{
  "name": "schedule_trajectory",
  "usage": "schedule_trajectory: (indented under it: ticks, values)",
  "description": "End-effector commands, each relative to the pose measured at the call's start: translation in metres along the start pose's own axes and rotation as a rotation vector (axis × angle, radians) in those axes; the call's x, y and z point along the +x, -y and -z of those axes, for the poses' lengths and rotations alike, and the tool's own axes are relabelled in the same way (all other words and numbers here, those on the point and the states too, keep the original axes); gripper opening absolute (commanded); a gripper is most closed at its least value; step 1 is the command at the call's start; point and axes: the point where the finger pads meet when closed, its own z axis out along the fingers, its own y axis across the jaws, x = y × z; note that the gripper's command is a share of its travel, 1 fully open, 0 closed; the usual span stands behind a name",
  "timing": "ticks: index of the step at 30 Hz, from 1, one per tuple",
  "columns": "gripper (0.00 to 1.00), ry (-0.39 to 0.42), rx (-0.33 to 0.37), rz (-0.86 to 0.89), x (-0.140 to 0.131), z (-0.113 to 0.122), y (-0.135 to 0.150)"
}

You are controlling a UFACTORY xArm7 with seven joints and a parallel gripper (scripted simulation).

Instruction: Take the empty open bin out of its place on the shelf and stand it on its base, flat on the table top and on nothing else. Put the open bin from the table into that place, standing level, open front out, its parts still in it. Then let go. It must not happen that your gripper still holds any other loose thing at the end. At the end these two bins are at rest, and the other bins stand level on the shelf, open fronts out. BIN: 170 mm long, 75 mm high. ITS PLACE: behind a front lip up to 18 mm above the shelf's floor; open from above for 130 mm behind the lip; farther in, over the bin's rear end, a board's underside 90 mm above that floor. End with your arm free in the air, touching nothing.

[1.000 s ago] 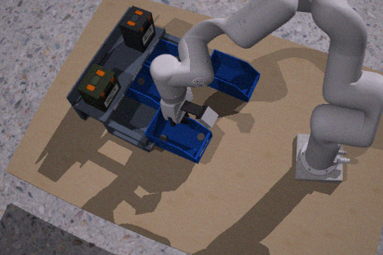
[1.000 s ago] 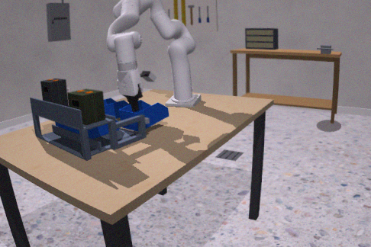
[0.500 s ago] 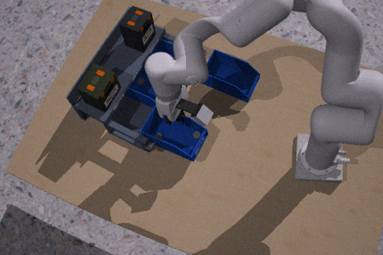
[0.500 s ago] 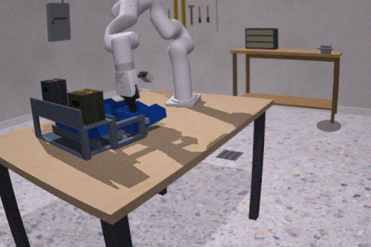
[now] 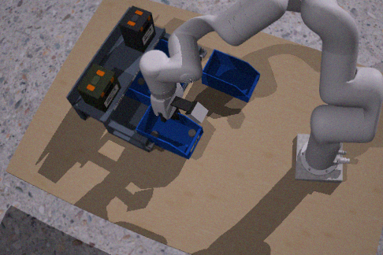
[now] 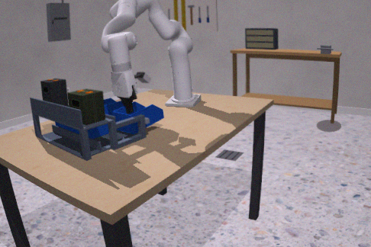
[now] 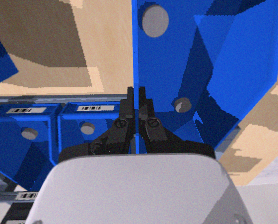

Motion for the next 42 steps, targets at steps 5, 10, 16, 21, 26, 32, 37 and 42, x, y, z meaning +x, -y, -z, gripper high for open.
schedule_trajectory:
  ticks: [5, 10, 16, 21, 26, 32, 37, 42]
  values:
    - [0.00, 0.002, 0.000, 0.000, -0.011, 0.002, -0.001]
    - [0.00, 0.002, 0.000, 0.000, -0.015, 0.003, -0.001]
    - [0.00, 0.002, 0.000, 0.000, -0.021, 0.004, -0.001]
    - [0.00, 0.002, 0.000, 0.000, -0.026, 0.004, -0.001]
    - [0.00, 0.002, 0.000, 0.000, -0.029, 0.004, -0.001]
    - [0.00, 0.002, 0.000, 0.000, -0.033, 0.005, -0.001]
    - [0.00, 0.002, 0.000, 0.000, -0.036, 0.005, -0.001]
    - [0.00, 0.002, 0.000, 0.000, -0.038, 0.005, -0.001]
